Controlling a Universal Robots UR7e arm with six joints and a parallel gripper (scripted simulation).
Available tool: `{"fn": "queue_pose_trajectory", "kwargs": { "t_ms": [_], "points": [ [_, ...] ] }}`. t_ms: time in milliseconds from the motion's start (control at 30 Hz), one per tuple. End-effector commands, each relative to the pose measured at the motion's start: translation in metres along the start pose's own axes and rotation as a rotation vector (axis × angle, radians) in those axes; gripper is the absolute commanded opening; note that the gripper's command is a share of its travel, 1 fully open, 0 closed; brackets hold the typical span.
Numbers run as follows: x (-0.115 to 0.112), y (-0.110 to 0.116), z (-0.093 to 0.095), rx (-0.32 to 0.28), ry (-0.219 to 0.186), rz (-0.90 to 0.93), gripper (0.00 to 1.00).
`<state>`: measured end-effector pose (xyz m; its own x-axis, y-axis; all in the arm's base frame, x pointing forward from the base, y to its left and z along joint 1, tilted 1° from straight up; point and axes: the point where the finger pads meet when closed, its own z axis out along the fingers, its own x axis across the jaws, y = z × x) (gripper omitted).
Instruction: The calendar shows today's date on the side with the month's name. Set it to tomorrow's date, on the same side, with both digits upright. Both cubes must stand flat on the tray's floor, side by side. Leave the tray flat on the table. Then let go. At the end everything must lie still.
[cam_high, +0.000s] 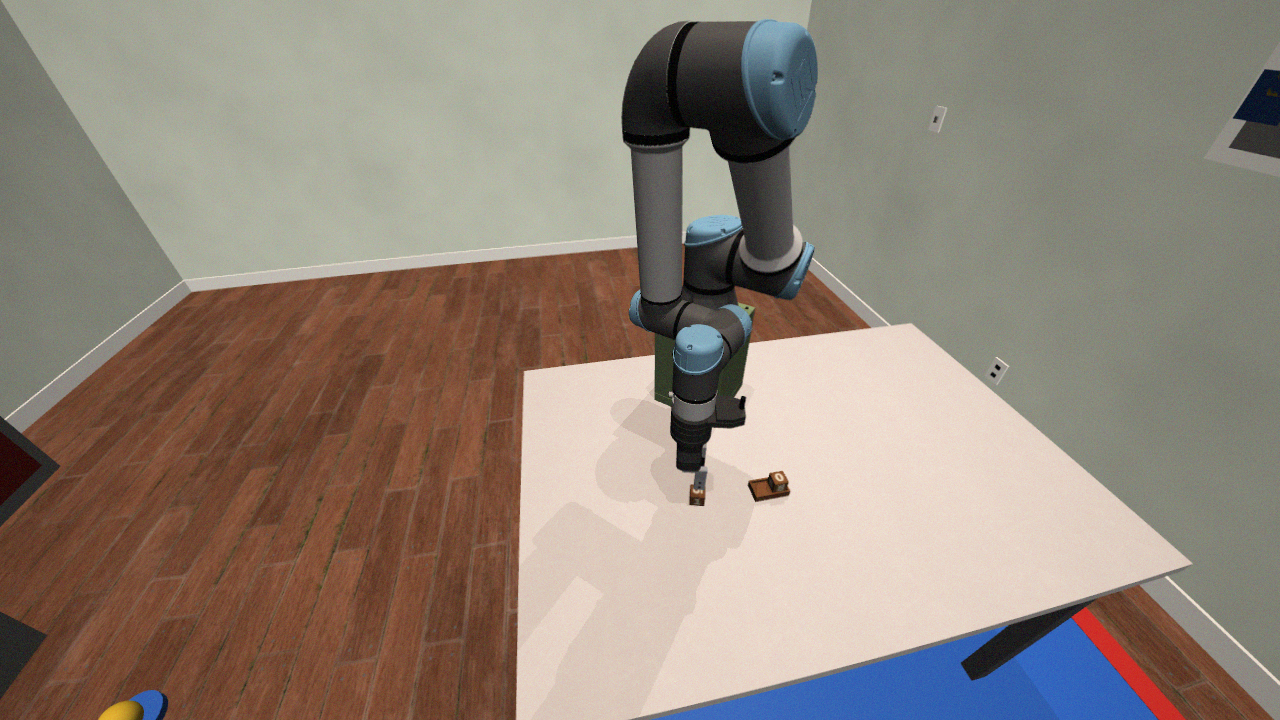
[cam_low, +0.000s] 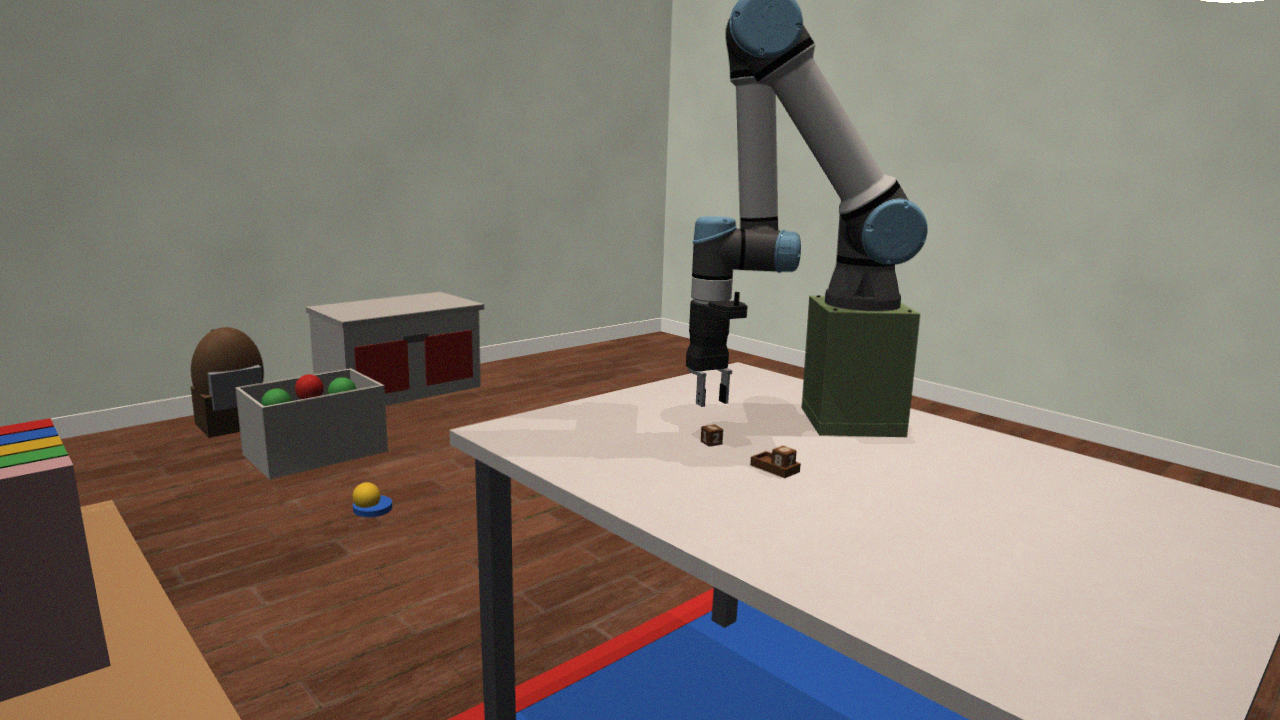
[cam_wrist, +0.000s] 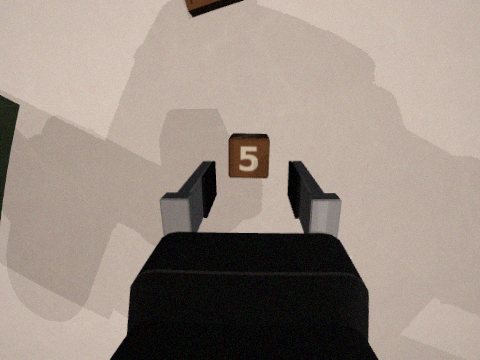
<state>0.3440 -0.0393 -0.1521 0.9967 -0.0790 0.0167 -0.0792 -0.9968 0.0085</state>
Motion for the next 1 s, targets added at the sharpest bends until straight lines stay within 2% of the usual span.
{"fn": "queue_pose_trajectory", "kwargs": {
  "t_ms": [0,133,367,433,667,967],
  "points": [
    [-0.0017,-0.0018,-0.0009,-0.005,-0.006,-0.002,0.9],
    [-0.0025,-0.0023,0.0011,-0.035,-0.013,-0.003,0.9],
    [-0.0016,-0.0028,0.0023,-0.147,-0.017,-0.005,0.9],
    [-0.0016,-0.0028,0.0023,-0.147,-0.017,-0.005,0.9],
    [-0.0003,-0.004,0.0007,-0.242,-0.006,-0.003,0.9],
    [0.0001,-0.0042,0.0001,-0.261,-0.003,-0.002,0.9]
  ]
}}
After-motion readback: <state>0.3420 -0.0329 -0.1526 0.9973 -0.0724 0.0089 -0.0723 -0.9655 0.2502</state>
